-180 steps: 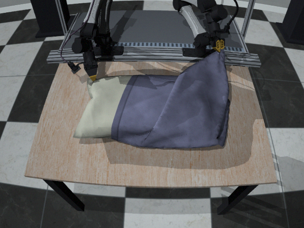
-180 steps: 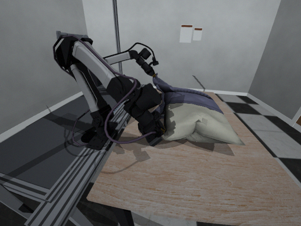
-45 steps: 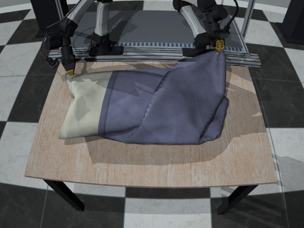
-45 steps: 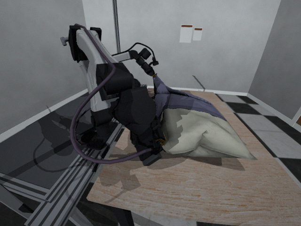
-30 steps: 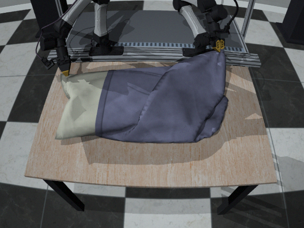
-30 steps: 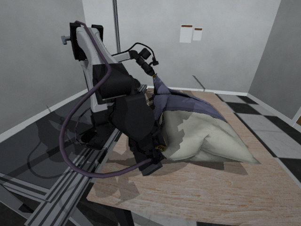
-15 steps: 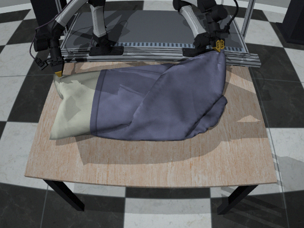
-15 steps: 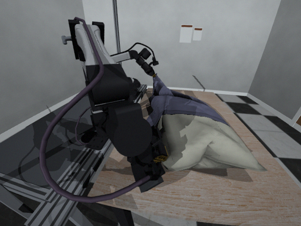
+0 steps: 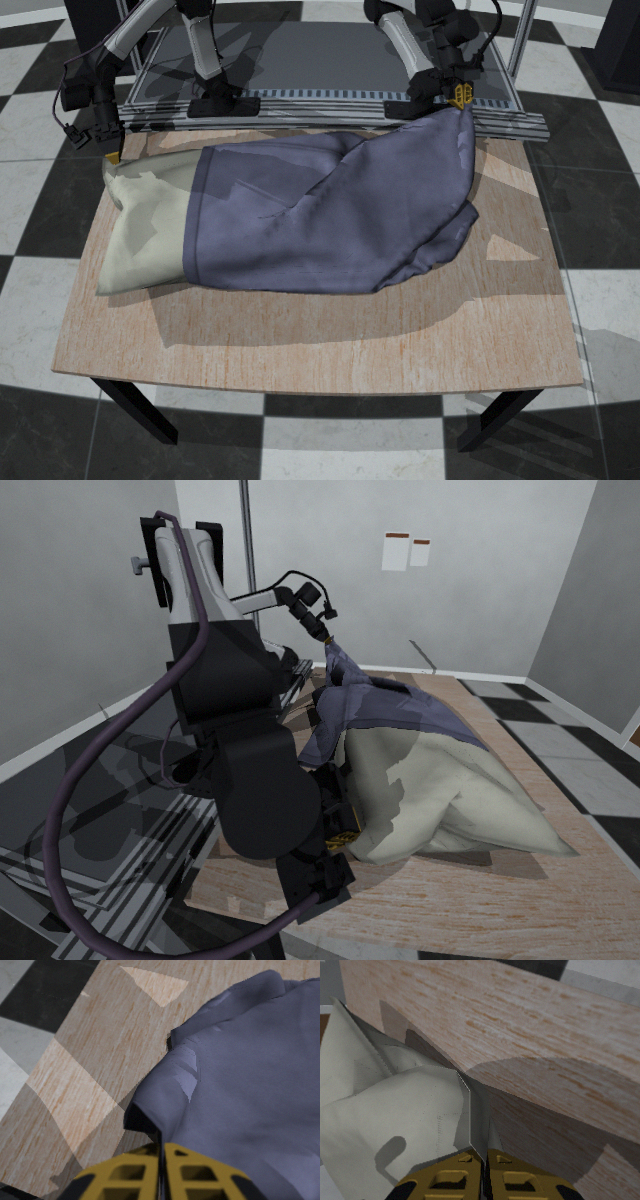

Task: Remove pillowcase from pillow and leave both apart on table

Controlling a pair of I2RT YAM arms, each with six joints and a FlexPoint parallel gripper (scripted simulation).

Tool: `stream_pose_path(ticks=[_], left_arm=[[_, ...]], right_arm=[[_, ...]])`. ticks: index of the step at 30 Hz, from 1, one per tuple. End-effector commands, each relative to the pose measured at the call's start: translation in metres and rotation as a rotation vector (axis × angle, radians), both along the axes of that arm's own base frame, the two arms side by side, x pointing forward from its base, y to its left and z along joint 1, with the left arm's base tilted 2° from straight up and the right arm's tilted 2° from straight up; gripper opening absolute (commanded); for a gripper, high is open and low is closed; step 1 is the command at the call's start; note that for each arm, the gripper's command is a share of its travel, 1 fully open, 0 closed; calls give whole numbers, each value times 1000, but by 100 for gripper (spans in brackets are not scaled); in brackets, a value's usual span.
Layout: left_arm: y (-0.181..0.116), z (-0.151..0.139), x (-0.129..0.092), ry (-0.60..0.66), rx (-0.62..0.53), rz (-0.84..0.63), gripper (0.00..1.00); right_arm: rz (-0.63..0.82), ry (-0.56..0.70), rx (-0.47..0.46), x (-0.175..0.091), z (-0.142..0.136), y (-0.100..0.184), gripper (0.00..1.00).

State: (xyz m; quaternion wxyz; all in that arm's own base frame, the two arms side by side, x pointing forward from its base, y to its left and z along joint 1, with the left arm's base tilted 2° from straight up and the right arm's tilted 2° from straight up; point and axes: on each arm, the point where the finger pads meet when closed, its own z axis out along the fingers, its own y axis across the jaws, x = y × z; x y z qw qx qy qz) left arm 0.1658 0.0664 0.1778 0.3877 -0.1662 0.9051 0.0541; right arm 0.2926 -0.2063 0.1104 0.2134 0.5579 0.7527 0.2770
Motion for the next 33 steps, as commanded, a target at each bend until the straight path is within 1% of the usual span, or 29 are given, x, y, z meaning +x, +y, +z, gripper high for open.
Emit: stream_pose_path(ticks=[1,14,16,17,19,22,24,25,31,33], left_arm=[[-1,4,1,-1,8,-12,0],[-1,4,1,-1,8,-12,0],[-1,4,1,-1,8,-12,0],[0,4,2,-5,6,-7,0],[-1,4,1,-1,8,-12,0],[-1,4,1,-1,8,-12,0],[-1,4,1,-1,8,-12,0],[-1,4,1,-1,8,-12,0],[-1,4,1,-1,8,-12,0],[-1,4,1,-1,8,-12,0]], right_arm=[[-3,-34,-49,7,9,-23,0],[-11,-25,-48,11,7,-56,0],[-11,-25,-48,11,7,-56,0],[-10,-39,-65,12,13,-59,0],[-9,-32,-43,13,8,-62,0],[-14,-22,-58,13,7,-70,0],[-15,-32,-72,13,13,-71,0],[-13,-26,-54,14,6,-73,0],[-13,-30,-49,18,7,-87,0],[-13,-30,-49,18,7,-87,0]])
